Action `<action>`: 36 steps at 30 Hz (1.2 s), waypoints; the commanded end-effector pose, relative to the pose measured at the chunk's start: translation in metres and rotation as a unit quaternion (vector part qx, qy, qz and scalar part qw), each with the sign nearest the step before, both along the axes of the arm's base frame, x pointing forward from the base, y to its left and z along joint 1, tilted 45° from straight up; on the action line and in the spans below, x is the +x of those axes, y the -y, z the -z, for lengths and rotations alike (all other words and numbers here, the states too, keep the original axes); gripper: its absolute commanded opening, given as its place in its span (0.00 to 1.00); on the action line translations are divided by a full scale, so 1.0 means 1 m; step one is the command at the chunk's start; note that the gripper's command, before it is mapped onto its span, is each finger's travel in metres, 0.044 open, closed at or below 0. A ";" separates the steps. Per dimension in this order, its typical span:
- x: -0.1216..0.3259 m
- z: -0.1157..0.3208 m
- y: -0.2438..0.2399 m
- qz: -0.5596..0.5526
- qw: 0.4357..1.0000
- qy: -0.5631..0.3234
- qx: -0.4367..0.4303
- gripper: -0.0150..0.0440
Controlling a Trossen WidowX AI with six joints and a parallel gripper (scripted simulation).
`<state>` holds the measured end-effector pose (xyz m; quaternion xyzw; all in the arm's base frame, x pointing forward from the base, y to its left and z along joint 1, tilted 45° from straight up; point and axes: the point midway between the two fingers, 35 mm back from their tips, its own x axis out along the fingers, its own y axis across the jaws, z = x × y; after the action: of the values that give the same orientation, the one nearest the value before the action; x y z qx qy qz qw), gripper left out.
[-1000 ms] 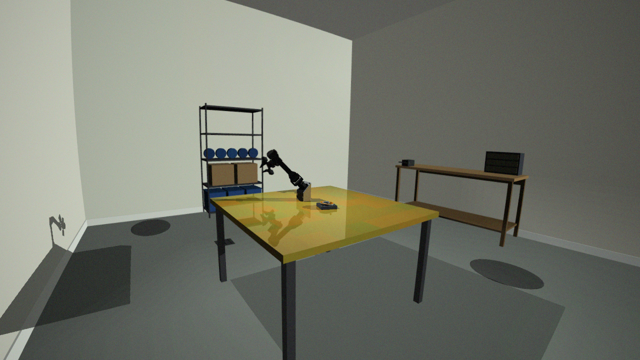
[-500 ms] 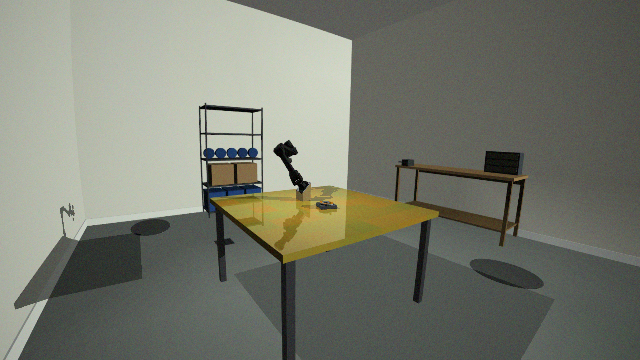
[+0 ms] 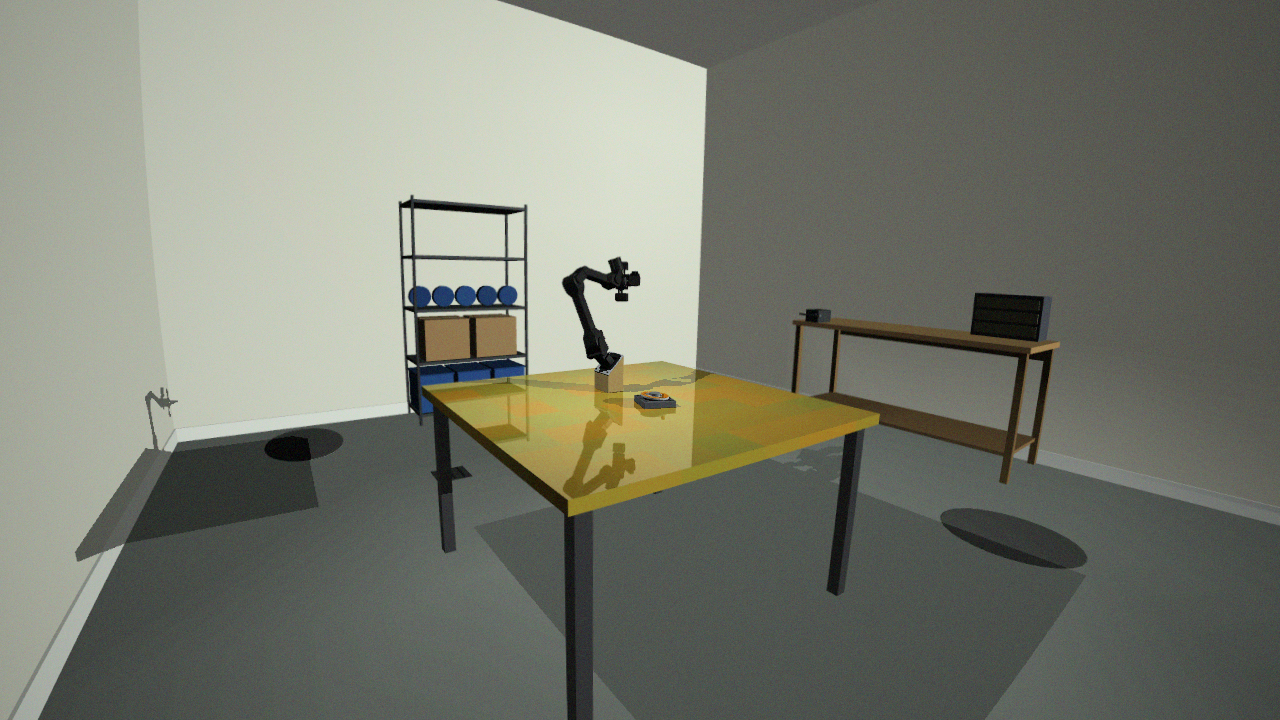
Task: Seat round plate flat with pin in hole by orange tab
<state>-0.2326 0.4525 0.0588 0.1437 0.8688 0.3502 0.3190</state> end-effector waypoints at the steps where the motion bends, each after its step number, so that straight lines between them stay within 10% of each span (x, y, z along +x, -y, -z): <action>1: 0.069 0.022 -0.026 0.074 0.995 0.067 -0.007 0.25; 19: 0.348 0.089 0.003 0.300 0.903 0.271 -0.144 0.25; 36: 0.545 0.115 0.214 0.272 0.740 0.451 -0.419 0.25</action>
<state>0.2937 0.2804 -0.0559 0.1016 0.6104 -0.0861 0.7809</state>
